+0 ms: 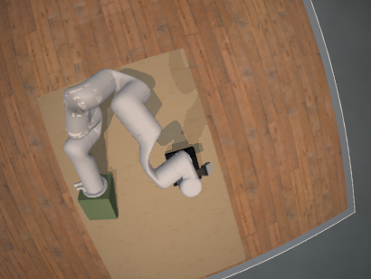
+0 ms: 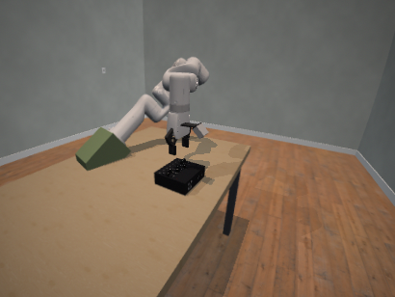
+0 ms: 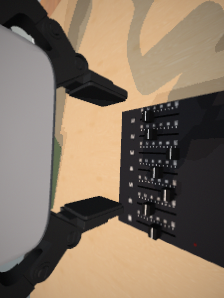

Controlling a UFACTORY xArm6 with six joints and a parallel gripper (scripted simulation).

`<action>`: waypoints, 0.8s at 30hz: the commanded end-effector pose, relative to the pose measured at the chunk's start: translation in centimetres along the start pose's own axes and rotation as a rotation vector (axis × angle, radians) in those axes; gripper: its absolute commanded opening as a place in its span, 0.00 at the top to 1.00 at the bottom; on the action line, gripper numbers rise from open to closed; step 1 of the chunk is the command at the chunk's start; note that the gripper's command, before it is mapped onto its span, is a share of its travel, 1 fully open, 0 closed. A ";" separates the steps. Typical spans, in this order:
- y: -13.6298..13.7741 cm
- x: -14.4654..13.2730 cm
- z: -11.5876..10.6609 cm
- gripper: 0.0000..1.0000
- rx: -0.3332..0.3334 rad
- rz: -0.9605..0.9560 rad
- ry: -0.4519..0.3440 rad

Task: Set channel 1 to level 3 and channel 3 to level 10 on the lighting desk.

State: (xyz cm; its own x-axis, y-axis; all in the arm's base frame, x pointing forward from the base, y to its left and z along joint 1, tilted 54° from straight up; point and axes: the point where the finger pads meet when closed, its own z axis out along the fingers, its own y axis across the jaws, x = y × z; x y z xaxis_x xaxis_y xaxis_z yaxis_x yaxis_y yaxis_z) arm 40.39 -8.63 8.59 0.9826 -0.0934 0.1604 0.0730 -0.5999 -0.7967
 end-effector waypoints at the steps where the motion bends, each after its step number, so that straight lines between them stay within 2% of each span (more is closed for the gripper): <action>1: 0.0 0.1 -1.1 0.00 -0.002 -0.001 0.002; 12: 0.0 0.1 -5.8 0.00 -0.002 -0.001 0.002; 24: 0.0 0.1 -6.4 0.00 -0.002 -0.001 0.002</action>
